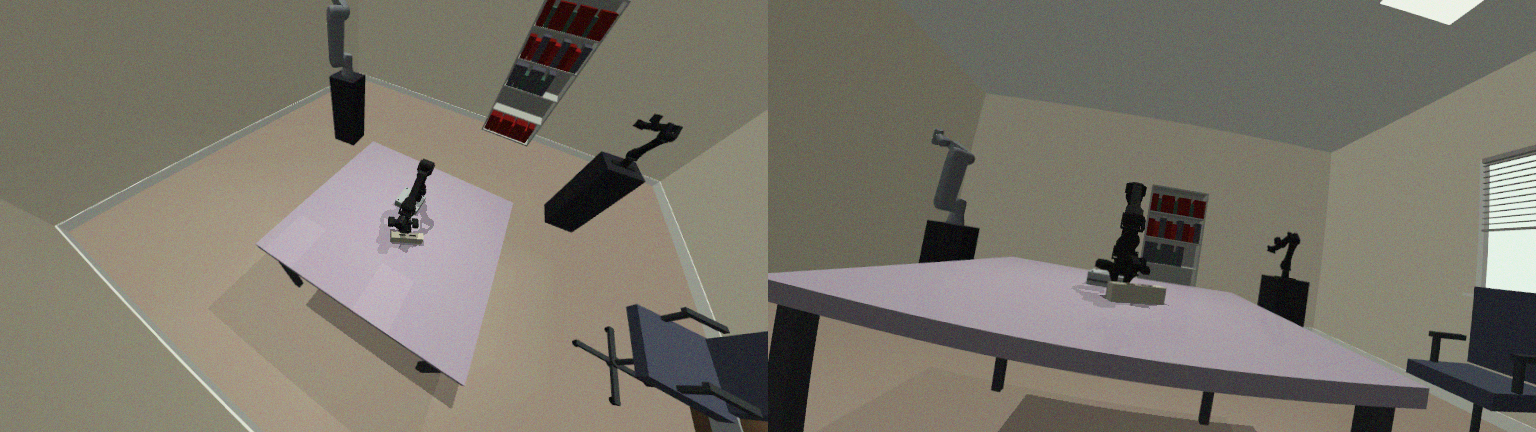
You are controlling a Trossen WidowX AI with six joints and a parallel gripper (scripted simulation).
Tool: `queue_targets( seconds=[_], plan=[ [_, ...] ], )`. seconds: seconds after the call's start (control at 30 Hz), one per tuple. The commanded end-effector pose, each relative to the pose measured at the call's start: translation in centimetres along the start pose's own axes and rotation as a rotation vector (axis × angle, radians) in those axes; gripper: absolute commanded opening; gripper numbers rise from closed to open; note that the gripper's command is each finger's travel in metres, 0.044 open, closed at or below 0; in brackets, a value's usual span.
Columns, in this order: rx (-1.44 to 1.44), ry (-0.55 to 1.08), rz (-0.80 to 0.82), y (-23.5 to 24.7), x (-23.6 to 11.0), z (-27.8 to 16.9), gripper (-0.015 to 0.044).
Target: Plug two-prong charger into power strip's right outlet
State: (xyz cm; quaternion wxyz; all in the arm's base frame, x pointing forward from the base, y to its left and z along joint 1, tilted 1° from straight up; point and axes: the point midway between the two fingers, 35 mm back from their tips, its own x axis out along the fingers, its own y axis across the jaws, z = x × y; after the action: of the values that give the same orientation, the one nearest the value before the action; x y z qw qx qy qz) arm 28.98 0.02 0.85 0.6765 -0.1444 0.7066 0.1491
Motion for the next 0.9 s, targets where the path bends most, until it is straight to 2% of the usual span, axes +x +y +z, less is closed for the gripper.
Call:
queue_targets(
  seconds=[0.0, 0.87],
  plan=[
    [0.001, -0.004, 0.001, -0.01, -0.11, 0.18, 0.0],
    [0.001, -0.004, 0.001, -0.02, -0.13, 0.4, 0.0]
  ],
)
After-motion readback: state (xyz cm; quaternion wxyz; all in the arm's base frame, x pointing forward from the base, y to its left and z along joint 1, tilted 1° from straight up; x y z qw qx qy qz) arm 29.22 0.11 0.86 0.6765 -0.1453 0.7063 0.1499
